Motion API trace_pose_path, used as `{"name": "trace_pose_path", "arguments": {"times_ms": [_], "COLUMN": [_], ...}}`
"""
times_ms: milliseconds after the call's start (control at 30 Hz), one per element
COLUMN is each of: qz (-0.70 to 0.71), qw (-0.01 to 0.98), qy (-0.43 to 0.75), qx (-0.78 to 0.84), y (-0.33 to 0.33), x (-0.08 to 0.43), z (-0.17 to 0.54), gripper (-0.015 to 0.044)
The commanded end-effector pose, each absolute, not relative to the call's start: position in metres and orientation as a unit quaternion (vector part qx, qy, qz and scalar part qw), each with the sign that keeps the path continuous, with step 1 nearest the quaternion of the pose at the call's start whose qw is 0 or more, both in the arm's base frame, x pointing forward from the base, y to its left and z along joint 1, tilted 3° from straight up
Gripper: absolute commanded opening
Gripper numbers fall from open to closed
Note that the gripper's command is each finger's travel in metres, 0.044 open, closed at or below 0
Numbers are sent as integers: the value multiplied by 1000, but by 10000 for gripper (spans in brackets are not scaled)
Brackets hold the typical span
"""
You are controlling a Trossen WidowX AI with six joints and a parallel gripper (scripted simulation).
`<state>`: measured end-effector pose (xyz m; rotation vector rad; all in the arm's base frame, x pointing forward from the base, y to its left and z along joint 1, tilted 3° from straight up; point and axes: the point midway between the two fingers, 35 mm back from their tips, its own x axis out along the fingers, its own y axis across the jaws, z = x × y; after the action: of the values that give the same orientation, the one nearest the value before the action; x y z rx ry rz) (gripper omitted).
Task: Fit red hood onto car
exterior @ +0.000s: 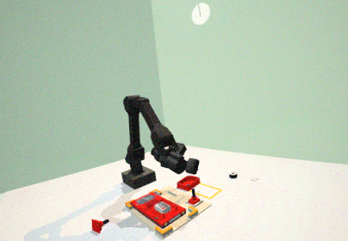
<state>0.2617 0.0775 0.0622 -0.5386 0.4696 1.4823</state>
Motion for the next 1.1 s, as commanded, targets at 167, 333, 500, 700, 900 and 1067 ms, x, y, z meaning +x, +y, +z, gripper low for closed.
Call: {"name": "trace_pose_path", "arguments": {"times_ms": [167, 333, 500, 700, 900, 1067], "qz": [660, 660, 660, 659, 659, 659], "qw": [682, 682, 682, 682, 682, 682], "qy": [209, 208, 208, 207, 207, 206], "qx": [-237, -238, -238, -239, -240, -240], "y": [77, 77, 77, 76, 76, 76], "x": [261, 261, 260, 260, 259, 259], "z": [53, 48, 44, 38, 33, 28], "gripper": [440, 440, 440, 440, 440, 440]}}
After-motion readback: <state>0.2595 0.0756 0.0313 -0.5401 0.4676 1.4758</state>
